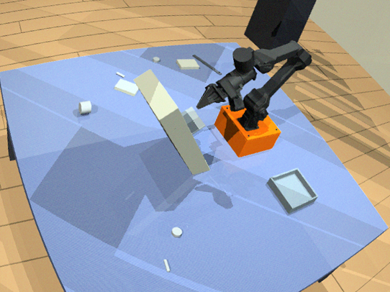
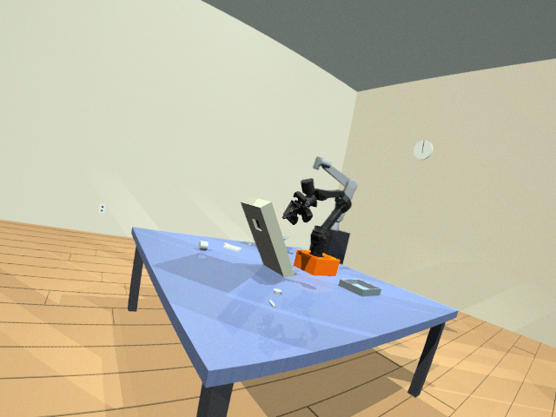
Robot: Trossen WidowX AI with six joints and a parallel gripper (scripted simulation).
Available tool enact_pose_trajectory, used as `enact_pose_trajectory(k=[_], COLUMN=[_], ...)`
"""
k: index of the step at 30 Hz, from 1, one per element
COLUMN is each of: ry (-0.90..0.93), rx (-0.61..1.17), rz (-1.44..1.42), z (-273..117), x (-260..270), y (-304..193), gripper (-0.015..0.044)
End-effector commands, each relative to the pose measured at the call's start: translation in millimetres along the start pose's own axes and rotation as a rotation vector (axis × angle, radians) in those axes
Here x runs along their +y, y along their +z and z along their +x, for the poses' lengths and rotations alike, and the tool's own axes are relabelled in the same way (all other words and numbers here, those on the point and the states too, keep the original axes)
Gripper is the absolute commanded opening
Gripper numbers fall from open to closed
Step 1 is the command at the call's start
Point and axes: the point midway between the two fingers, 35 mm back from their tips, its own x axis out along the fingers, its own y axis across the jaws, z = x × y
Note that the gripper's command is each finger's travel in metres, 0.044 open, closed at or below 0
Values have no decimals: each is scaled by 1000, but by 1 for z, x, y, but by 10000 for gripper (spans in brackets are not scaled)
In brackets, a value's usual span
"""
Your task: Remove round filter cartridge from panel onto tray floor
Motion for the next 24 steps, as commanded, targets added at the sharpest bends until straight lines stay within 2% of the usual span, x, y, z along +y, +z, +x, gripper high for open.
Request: enact_pose_trajectory(k=[1,12,24], ry=[88,92,91], rx=[72,75,76], rz=[-69,-72,-72], z=[-11,-10,8], x=[23,25,25], y=[-37,-39,-41], gripper=[104,104,104])
